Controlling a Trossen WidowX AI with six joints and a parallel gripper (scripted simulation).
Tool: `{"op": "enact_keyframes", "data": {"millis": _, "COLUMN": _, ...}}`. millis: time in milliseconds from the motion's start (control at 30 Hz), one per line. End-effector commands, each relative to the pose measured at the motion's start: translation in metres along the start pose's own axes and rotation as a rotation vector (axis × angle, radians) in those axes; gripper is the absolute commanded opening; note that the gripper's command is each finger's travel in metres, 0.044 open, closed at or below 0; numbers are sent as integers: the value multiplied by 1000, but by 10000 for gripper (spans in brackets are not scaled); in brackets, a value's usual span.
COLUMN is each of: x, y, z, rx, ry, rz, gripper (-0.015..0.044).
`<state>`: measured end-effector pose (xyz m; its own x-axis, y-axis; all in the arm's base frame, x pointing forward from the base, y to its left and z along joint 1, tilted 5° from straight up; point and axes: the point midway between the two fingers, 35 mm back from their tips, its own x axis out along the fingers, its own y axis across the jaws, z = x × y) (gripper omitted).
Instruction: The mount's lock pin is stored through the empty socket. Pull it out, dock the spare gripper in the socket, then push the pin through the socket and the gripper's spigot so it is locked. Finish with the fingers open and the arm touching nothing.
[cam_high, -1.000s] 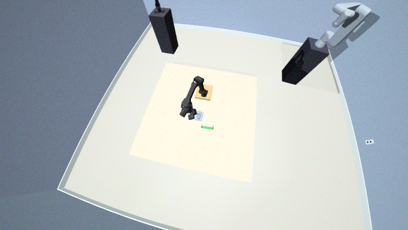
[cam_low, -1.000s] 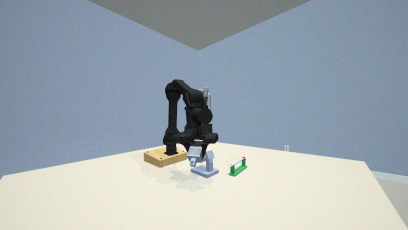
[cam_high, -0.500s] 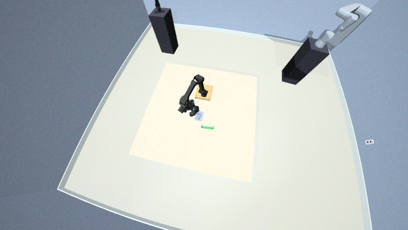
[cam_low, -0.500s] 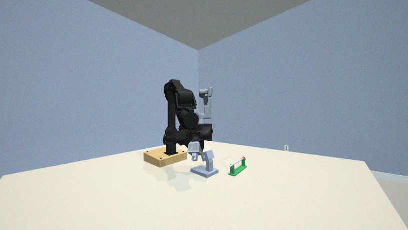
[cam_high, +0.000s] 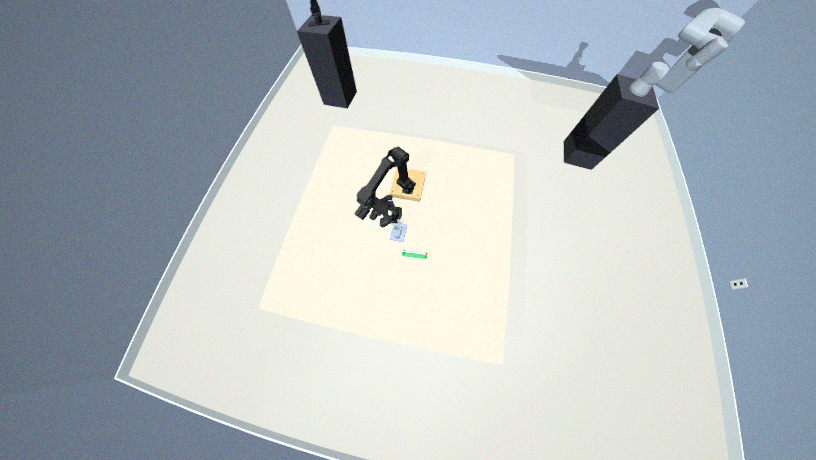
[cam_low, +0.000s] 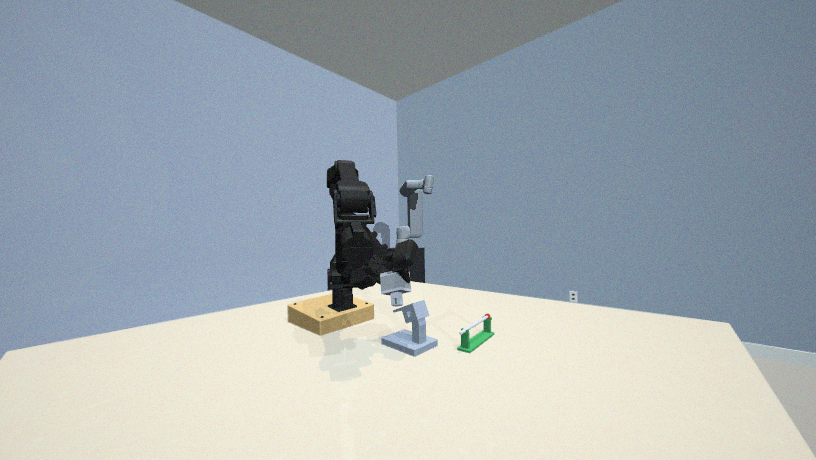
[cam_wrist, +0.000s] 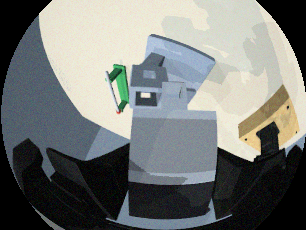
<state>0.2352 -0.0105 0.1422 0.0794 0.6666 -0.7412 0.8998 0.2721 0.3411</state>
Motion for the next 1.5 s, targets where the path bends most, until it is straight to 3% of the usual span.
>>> {"op": "enact_keyframes", "data": {"millis": 0, "x": -4, "y": 2, "z": -13, "rx": 15, "ry": 71, "rz": 82, "gripper": 0}}
{"op": "enact_keyframes", "data": {"millis": 367, "x": -16, "y": 8, "z": -33, "rx": 60, "ry": 200, "rz": 271, "gripper": 0}}
{"op": "enact_keyframes", "data": {"millis": 1467, "x": 9, "y": 14, "z": -9, "rx": 38, "ry": 216, "rz": 262, "gripper": 0}}
